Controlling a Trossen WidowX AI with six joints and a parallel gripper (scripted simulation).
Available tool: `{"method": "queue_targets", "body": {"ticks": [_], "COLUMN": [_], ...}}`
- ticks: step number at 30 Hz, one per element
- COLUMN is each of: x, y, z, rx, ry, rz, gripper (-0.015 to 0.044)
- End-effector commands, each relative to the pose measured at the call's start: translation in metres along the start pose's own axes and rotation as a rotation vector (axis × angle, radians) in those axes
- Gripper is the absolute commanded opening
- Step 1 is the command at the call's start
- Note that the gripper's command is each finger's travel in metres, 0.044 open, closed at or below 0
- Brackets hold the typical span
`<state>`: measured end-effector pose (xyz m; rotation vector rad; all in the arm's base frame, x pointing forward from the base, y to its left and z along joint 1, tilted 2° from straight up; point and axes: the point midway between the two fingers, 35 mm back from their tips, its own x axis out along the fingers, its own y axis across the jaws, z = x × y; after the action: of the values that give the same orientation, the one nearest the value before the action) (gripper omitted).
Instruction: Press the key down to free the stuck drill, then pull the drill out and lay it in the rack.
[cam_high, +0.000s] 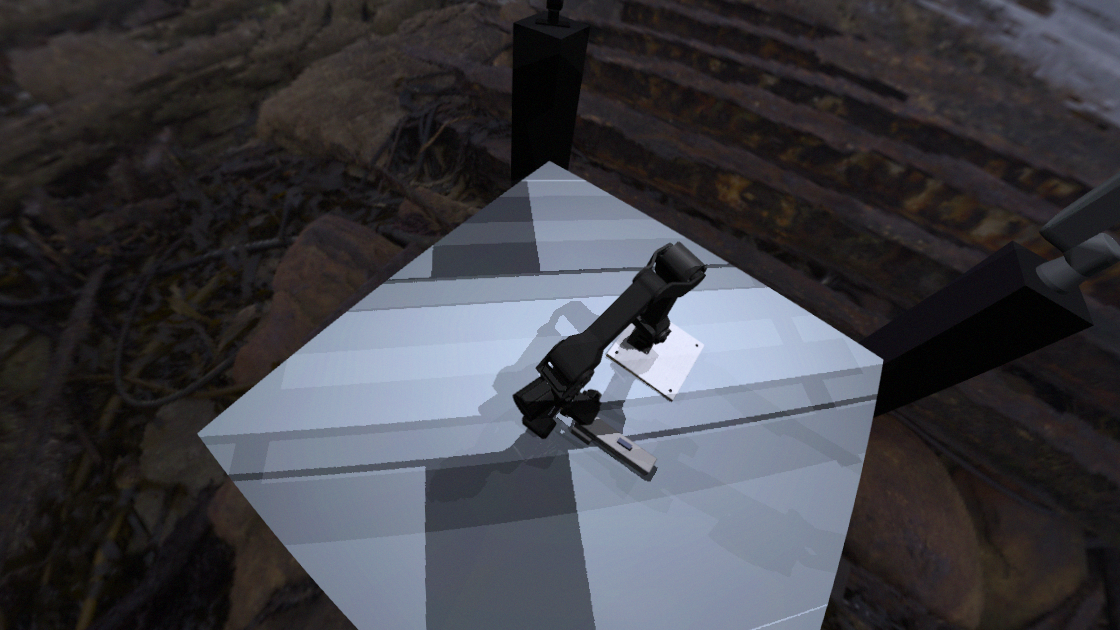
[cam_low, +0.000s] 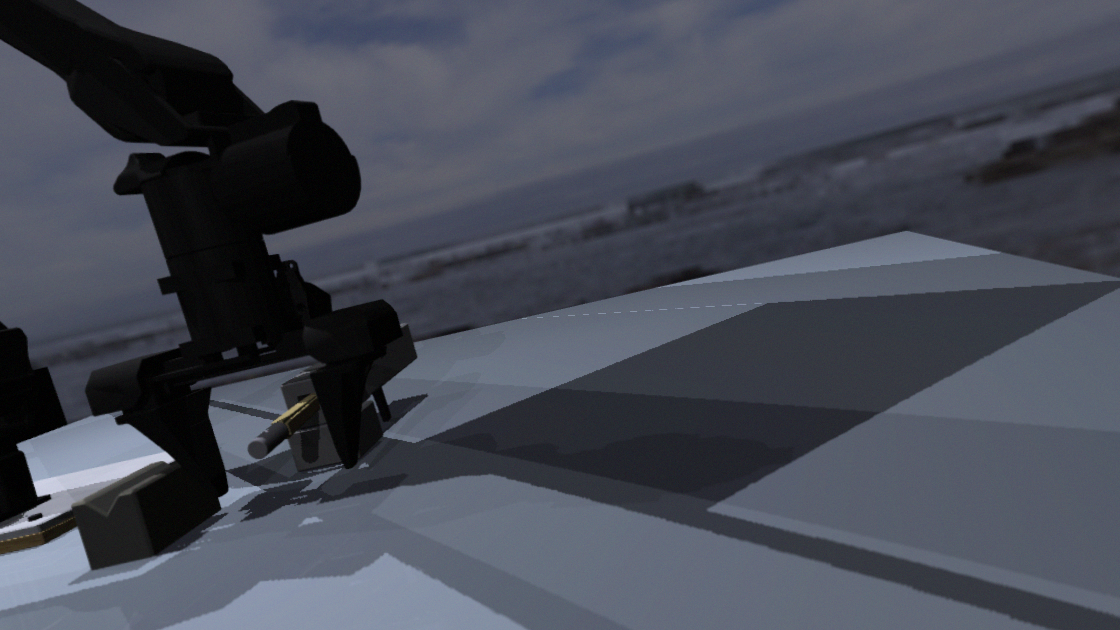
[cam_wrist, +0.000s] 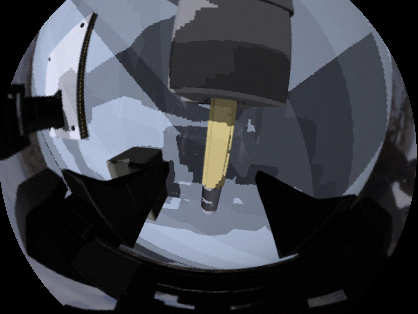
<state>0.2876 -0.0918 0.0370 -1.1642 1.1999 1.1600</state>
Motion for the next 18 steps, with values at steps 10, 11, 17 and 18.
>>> {"method": "queue_targets", "body": {"ticks": [10, 11, 17, 18], "x": [0.0017, 0.0018, 0.0021, 0.0022], "y": [0.0006, 0.0006, 0.0007, 0.0007], "z": [0.0051, 0.0053, 0.0065, 0.0066], "rx": [-0.001, -0.001, -0.001, -0.001], "ry": [-0.005, -0.005, -0.005, -0.005], "rz": [0.003, 0.003, 0.003, 0.003], "gripper": [0.0440, 0.0440, 0.0440, 0.0440]}}
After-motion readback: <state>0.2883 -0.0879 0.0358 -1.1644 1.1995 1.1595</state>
